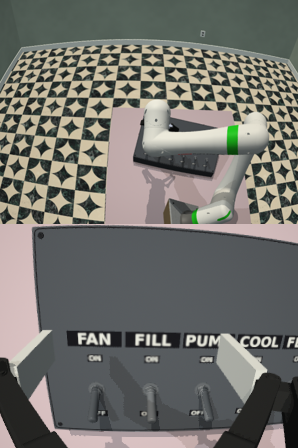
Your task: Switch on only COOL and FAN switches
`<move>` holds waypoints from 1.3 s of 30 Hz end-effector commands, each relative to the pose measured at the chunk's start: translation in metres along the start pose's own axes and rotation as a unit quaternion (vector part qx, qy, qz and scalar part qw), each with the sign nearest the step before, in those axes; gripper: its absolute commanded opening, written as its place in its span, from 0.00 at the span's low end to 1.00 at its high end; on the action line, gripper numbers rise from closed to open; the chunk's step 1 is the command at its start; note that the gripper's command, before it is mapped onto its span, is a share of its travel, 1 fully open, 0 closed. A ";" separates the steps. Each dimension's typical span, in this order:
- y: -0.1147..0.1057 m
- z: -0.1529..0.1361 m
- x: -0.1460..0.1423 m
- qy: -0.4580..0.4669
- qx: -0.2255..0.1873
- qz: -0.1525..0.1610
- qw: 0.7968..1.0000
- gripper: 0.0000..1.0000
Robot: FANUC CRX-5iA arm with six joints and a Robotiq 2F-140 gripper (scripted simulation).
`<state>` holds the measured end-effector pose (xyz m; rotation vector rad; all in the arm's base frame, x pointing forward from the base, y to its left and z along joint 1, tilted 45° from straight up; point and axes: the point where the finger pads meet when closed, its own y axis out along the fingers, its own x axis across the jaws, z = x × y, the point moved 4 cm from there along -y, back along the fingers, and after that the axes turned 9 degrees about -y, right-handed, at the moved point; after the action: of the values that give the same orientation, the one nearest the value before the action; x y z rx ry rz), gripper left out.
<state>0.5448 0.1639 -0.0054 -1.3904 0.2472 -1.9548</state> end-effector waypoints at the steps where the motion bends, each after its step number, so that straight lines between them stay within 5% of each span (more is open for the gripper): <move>1: 0.000 -0.001 0.006 0.000 0.000 0.000 1.000 1.00; 39: 0.000 -0.003 0.021 0.000 0.000 0.000 1.000 1.00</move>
<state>0.5382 0.1495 0.0093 -1.3899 0.2471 -1.9542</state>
